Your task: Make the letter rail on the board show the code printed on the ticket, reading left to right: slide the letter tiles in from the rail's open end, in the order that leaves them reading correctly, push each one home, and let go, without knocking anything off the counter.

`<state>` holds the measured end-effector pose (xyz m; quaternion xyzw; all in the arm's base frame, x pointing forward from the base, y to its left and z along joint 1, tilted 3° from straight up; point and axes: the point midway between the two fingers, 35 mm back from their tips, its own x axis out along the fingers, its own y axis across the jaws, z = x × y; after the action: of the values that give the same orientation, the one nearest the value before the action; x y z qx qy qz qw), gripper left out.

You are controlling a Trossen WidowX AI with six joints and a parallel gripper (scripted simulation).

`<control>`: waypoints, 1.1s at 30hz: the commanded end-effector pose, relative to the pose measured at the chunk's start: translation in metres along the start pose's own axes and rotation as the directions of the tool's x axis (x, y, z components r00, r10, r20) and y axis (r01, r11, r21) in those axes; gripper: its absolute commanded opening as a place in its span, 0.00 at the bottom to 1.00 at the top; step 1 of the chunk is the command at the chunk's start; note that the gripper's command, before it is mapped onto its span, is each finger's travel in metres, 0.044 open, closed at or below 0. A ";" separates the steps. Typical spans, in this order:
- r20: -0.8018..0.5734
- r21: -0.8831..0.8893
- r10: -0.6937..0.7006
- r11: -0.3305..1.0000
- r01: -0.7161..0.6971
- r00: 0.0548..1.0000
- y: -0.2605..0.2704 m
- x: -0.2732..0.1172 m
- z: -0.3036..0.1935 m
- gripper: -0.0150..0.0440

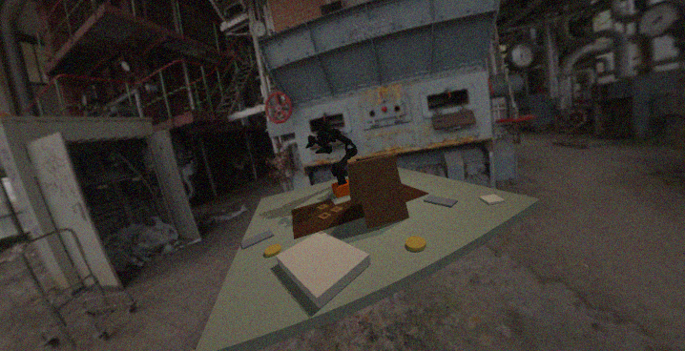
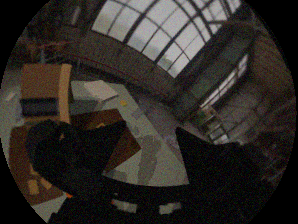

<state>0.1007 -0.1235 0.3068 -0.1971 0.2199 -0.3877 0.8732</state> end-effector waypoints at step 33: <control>-0.023 0.265 0.653 0.734 -0.625 0.757 0.303 -0.036 -0.068 1.00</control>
<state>0.2344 0.0539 0.1272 0.0181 0.2755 -0.1231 0.9532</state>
